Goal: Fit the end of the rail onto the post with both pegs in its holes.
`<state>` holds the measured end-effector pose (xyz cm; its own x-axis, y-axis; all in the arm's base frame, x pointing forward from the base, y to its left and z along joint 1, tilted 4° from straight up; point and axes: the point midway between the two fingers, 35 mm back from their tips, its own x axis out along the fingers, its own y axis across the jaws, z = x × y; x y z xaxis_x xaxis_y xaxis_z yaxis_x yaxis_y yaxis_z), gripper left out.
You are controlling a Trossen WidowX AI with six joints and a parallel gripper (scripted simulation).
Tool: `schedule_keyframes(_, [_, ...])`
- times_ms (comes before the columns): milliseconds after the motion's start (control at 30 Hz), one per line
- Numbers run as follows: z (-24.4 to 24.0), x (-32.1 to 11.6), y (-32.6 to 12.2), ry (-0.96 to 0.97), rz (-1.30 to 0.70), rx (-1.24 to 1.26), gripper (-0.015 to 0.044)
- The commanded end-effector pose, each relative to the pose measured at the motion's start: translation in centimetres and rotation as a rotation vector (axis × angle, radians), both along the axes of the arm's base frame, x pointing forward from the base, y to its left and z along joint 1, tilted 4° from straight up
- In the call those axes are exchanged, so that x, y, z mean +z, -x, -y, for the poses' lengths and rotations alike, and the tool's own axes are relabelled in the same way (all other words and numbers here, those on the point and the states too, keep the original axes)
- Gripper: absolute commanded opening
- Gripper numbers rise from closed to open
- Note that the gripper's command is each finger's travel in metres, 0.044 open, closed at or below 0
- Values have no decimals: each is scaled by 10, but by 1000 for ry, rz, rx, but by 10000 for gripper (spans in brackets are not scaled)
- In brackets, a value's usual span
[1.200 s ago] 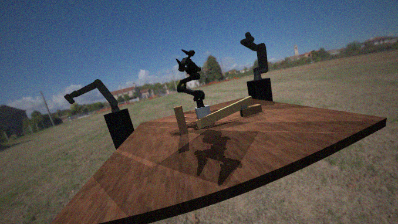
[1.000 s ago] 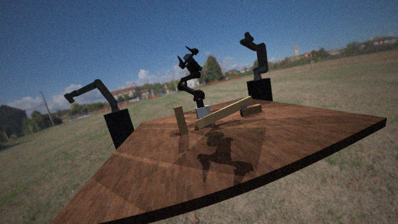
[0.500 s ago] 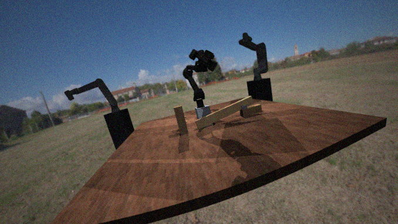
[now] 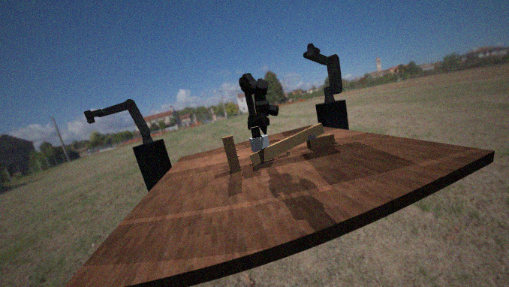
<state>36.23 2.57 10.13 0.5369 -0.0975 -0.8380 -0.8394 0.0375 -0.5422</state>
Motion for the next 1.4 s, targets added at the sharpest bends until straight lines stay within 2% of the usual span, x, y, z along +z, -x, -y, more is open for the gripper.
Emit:
schedule_keyframes(0, [10,-40,21,13,-267,95,440])
schedule_keyframes(133, [20,-73,55,-36,-569,201,440])
schedule_keyframes(200, [21,-77,62,-51,-617,218,440])
schedule_keyframes(1367, [21,-127,64,-51,-617,218,440])
